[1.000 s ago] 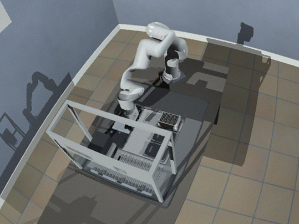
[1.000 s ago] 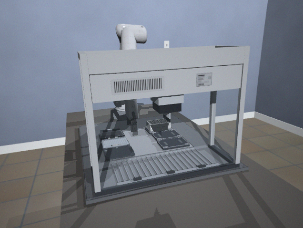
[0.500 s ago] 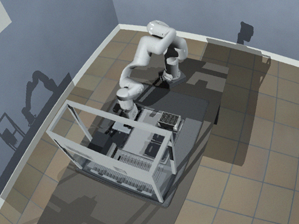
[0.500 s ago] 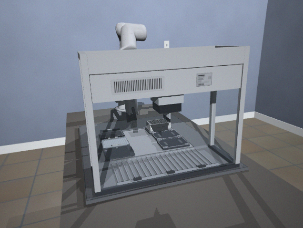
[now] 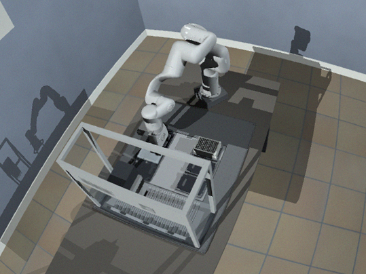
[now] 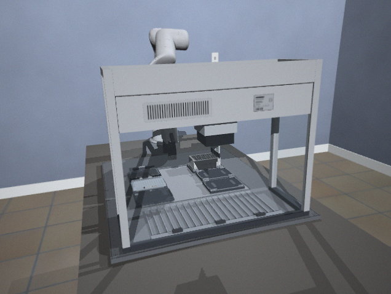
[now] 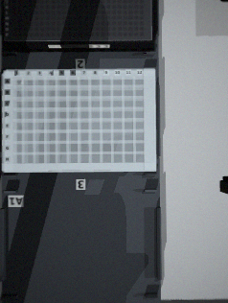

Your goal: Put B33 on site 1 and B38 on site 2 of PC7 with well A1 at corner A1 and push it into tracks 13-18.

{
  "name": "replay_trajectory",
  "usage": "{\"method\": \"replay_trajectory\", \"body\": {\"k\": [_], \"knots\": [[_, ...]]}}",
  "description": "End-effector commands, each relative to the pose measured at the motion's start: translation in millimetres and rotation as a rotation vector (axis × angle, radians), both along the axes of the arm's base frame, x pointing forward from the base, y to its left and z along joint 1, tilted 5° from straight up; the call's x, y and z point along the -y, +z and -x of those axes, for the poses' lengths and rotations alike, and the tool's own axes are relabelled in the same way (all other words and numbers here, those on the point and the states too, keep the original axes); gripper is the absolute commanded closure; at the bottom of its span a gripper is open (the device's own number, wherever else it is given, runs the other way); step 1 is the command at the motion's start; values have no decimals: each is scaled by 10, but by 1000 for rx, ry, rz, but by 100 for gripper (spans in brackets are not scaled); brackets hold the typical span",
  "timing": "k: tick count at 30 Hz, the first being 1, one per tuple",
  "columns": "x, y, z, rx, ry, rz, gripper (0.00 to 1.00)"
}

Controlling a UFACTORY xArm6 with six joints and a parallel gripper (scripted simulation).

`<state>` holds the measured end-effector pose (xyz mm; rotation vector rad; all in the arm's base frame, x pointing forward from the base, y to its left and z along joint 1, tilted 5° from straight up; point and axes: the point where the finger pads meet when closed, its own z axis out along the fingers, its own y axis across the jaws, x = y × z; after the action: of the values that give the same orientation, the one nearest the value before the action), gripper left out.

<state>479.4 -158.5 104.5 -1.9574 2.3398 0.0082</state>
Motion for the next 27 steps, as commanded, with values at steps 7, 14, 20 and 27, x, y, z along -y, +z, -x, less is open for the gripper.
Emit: {"method": "replay_trajectory", "body": {"k": [7,14,20,27], "knots": [[104,18,5,4,0,2,0],[449,-7,67,4,0,2,0],[646,-22,102,4,0,2,0],[990,-47,164,4,0,2,0]]}}
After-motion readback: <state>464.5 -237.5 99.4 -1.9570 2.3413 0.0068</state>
